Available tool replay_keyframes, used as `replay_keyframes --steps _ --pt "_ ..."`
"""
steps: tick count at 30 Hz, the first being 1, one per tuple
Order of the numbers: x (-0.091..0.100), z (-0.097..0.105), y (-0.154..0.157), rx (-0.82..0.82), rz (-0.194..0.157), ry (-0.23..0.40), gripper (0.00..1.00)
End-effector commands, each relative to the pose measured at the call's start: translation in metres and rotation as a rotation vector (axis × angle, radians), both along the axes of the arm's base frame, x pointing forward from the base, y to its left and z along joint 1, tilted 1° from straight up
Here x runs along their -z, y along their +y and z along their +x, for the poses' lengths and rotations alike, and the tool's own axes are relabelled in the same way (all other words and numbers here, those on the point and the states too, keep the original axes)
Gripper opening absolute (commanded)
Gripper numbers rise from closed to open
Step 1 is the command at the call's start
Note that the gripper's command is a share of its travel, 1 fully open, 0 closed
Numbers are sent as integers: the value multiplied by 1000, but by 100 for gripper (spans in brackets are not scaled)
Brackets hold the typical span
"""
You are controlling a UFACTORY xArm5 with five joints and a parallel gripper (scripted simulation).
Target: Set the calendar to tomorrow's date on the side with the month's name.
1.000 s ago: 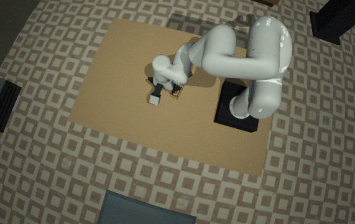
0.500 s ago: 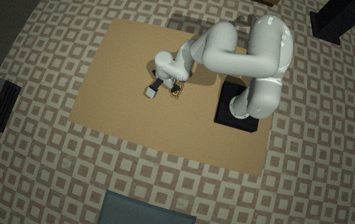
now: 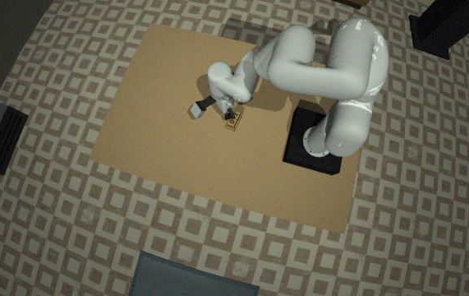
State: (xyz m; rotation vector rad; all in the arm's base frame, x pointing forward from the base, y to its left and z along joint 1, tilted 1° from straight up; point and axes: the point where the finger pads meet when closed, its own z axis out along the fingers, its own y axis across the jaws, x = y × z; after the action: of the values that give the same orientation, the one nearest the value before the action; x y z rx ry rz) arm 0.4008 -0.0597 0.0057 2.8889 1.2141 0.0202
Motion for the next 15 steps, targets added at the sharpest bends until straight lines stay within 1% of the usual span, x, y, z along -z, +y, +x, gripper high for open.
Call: replay_keyframes --steps 1,5,7,12,15 --pt "-1 0 -8 90 1 -4 100" --pt "-1 -1 -12 100 1 -4 100" --pt "-1 -2 -14 150 1 -4 100" --pt "-1 -3 -21 345 4 -5 100" --pt "-1 -4 -26 352 4 -5 100"
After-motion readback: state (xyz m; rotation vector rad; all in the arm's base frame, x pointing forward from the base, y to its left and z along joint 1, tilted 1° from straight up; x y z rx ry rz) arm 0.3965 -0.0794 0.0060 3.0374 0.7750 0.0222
